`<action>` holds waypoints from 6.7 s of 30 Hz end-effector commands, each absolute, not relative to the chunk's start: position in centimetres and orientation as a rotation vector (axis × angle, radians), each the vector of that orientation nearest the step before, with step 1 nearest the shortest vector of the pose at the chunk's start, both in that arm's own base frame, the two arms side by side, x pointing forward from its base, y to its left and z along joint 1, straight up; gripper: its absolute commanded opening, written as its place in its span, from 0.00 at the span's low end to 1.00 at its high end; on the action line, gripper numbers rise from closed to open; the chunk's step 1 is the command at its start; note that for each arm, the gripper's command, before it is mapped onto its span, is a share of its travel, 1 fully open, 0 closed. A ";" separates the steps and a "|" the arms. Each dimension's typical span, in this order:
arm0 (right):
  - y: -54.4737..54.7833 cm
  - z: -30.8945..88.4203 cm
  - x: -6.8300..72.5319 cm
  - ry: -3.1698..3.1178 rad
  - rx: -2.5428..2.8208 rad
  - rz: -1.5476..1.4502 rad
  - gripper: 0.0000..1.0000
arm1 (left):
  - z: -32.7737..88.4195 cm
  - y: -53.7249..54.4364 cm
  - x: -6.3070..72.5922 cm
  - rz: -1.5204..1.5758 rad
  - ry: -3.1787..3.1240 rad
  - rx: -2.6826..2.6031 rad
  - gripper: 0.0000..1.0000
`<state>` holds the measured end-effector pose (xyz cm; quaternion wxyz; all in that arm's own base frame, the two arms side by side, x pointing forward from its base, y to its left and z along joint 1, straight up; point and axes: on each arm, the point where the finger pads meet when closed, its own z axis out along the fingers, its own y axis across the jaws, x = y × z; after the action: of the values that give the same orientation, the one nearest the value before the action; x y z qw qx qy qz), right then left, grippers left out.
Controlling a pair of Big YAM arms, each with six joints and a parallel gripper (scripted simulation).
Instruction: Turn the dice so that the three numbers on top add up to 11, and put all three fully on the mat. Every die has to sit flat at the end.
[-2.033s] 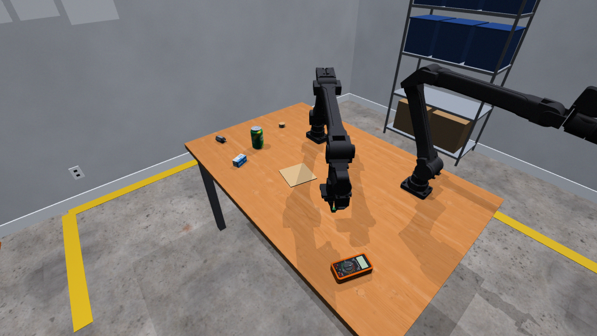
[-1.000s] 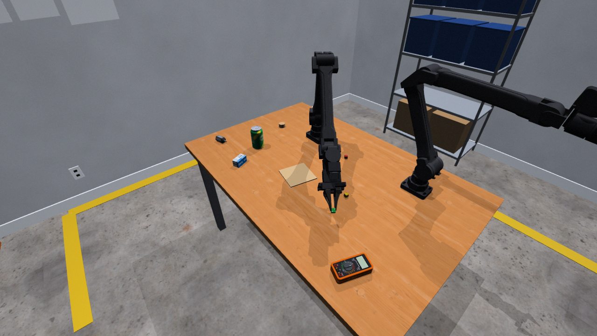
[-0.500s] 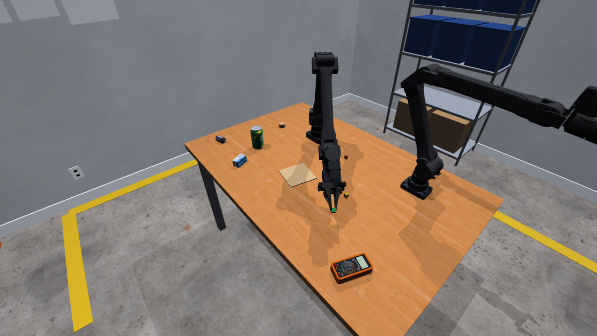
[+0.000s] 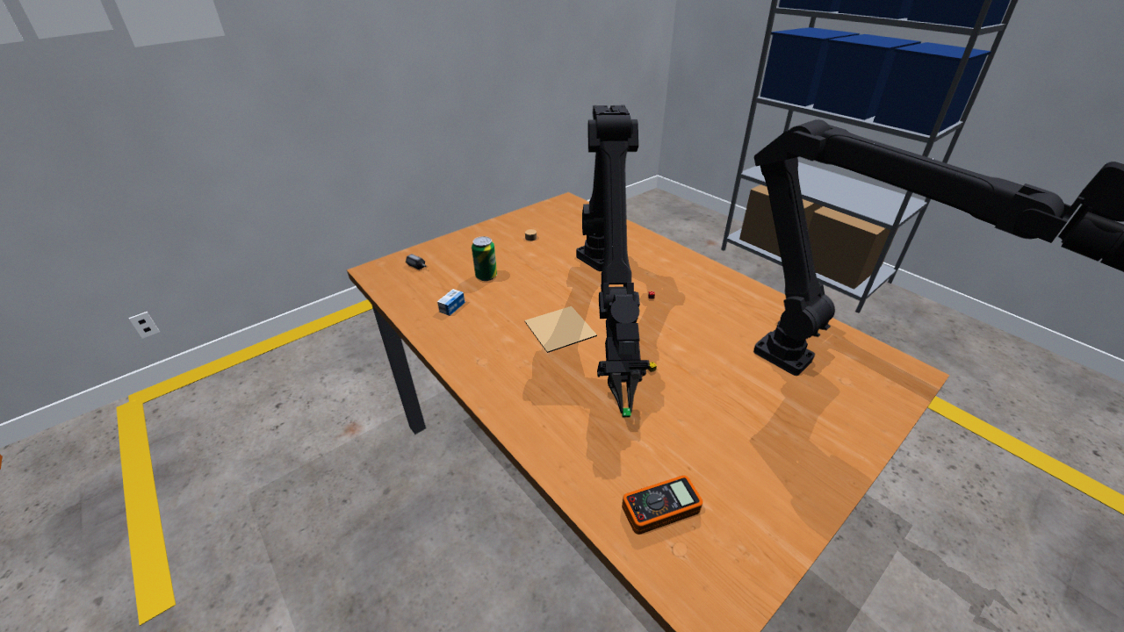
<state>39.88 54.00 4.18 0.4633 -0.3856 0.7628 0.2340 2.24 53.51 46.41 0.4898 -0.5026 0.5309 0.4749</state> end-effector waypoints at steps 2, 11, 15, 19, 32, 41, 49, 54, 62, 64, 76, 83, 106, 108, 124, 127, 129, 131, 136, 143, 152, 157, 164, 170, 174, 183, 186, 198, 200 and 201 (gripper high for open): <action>54.3 2.1 39.4 1.877 -0.948 0.580 0.11 | 50.1 54.5 1.7 1.187 1.223 -1.187 1.00; 54.4 2.2 39.5 1.868 -0.944 0.584 0.11 | 50.1 54.5 1.7 1.187 1.223 -1.187 1.00; 54.6 1.7 39.6 1.871 -0.945 0.583 0.11 | 50.1 54.5 1.7 1.187 1.223 -1.187 1.00; 54.6 1.7 39.6 1.871 -0.945 0.583 0.11 | 50.1 54.5 1.7 1.187 1.223 -1.187 1.00; 54.5 1.0 39.6 1.874 -0.947 0.582 0.11 | 50.1 54.5 1.7 1.187 1.223 -1.187 1.00; 54.6 0.5 39.6 1.872 -0.946 0.583 0.11 | 50.1 54.5 1.7 1.187 1.223 -1.187 1.00; 54.6 0.1 39.6 1.874 -0.947 0.582 0.11 | 50.1 54.5 1.7 1.187 1.223 -1.187 1.00; 54.6 0.0 39.6 1.873 -0.946 0.582 0.11 | 50.1 54.5 1.7 1.187 1.223 -1.187 1.00; 54.6 0.1 39.6 1.874 -0.947 0.582 0.11 | 50.1 54.5 1.7 1.187 1.223 -1.187 1.00; 54.6 0.1 39.6 1.874 -0.947 0.582 0.11 | 50.1 54.5 1.7 1.187 1.223 -1.187 1.00; 54.6 0.0 39.6 1.874 -0.947 0.582 0.11 | 50.1 54.5 1.7 1.187 1.223 -1.187 1.00; 54.7 0.0 39.6 1.873 -0.946 0.582 0.11 | 50.1 54.5 1.7 1.187 1.223 -1.187 1.00; 54.7 0.0 39.7 1.873 -0.946 0.582 0.11 | 50.1 54.5 1.7 1.187 1.223 -1.187 1.00; 54.7 0.0 39.7 1.873 -0.946 0.582 0.11 | 50.1 54.5 1.7 1.187 1.223 -1.187 1.00; 54.7 -0.1 39.7 1.873 -0.946 0.582 0.11 | 50.1 54.5 1.7 1.187 1.223 -1.187 1.00; 54.7 -0.1 39.7 1.873 -0.946 0.582 0.11 | 50.1 54.5 1.7 1.187 1.223 -1.187 1.00; 54.7 -0.1 39.7 1.873 -0.946 0.582 0.11 | 50.1 54.5 1.7 1.187 1.223 -1.187 1.00; 54.7 -0.1 39.7 1.873 -0.946 0.582 0.11 | 50.1 54.5 1.7 1.187 1.223 -1.187 1.00; 54.7 -0.1 39.7 1.873 -0.946 0.582 0.11 | 50.1 54.5 1.7 1.187 1.223 -1.187 1.00; 54.7 -0.1 39.7 1.873 -0.946 0.582 0.11 | 50.1 54.5 1.7 1.187 1.223 -1.187 1.00; 54.7 -0.1 39.7 1.874 -0.947 0.582 0.18 | 50.1 54.5 1.7 1.187 1.223 -1.187 1.00; 54.7 -0.1 39.6 1.874 -0.947 0.581 0.26 | 50.1 54.5 1.7 1.187 1.223 -1.187 1.00; 54.7 -0.1 39.6 1.874 -0.947 0.581 0.30 | 50.1 54.5 1.7 1.187 1.223 -1.187 1.00; 54.7 -0.1 39.6 1.874 -0.947 0.581 0.30 | 50.1 54.5 1.7 1.187 1.223 -1.187 1.00; 54.7 -0.1 39.6 1.874 -0.947 0.581 0.30 | 50.1 54.5 1.7 1.187 1.223 -1.187 1.00; 54.7 -0.1 39.6 1.874 -0.947 0.581 0.30 | 50.1 54.5 1.7 1.187 1.223 -1.187 1.00; 54.7 -0.1 39.6 1.874 -0.947 0.581 0.30 | 50.1 54.5 1.7 1.187 1.223 -1.187 1.00; 54.7 -0.1 39.6 1.874 -0.947 0.581 0.30 | 50.1 54.5 1.7 1.187 1.223 -1.187 1.00; 54.7 -0.1 39.6 1.874 -0.947 0.581 0.30 | 50.1 54.5 1.7 1.187 1.223 -1.187 1.00; 54.7 -0.1 39.6 1.874 -0.947 0.581 0.30 | 50.1 54.5 1.7 1.187 1.223 -1.187 1.00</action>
<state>39.84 53.93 0.25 0.4610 -0.3863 0.7642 0.2328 2.24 53.51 46.41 0.4898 -0.5026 0.5309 0.4749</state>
